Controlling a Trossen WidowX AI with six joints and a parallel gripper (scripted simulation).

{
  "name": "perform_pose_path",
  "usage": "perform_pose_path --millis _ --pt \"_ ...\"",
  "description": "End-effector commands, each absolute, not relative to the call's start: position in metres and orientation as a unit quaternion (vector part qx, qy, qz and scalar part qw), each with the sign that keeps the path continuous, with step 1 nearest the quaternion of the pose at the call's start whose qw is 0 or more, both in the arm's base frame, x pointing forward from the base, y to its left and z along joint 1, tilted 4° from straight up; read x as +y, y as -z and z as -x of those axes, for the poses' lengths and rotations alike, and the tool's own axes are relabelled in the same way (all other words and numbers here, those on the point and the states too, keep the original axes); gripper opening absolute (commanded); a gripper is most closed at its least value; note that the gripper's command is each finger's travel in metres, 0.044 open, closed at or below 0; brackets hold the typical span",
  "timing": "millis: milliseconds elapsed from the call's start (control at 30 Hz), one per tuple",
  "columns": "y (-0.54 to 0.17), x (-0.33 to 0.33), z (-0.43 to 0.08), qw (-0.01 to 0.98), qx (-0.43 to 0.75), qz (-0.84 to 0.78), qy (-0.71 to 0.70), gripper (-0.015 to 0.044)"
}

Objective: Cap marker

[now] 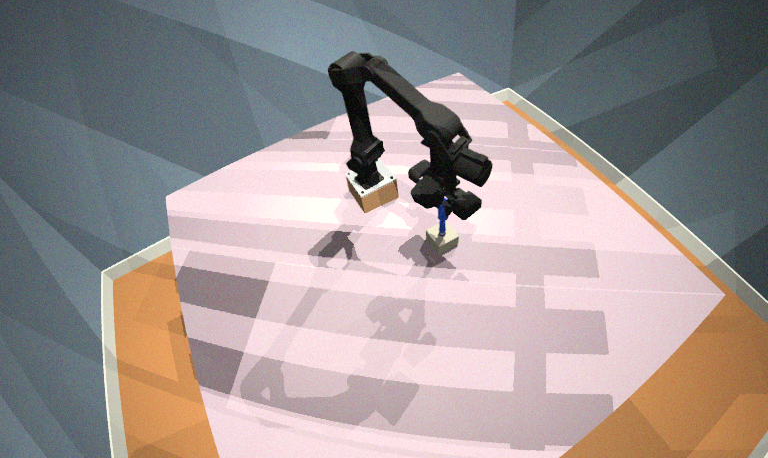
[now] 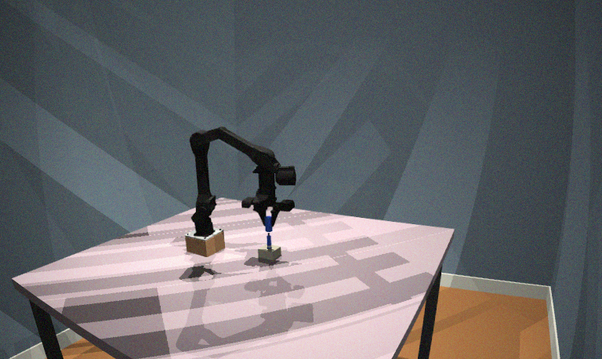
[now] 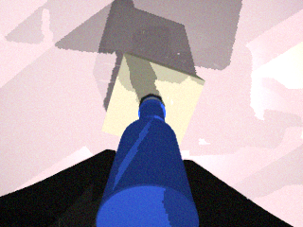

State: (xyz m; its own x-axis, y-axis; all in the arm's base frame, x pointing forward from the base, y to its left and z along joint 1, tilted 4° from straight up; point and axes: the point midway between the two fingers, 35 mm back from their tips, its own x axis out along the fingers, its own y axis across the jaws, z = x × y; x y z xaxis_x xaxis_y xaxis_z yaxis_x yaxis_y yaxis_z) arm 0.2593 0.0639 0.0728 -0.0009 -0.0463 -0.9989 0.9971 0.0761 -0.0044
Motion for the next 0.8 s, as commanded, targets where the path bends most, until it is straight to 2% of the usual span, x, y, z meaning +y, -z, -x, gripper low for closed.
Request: perform_pose_path --millis 0,767 --pt "-0.066 0.063 -0.259 0.529 0.507 -0.467 0.495 0.0" --pt "-0.028 0.061 -0.259 0.529 0.507 -0.467 0.495 0.0"
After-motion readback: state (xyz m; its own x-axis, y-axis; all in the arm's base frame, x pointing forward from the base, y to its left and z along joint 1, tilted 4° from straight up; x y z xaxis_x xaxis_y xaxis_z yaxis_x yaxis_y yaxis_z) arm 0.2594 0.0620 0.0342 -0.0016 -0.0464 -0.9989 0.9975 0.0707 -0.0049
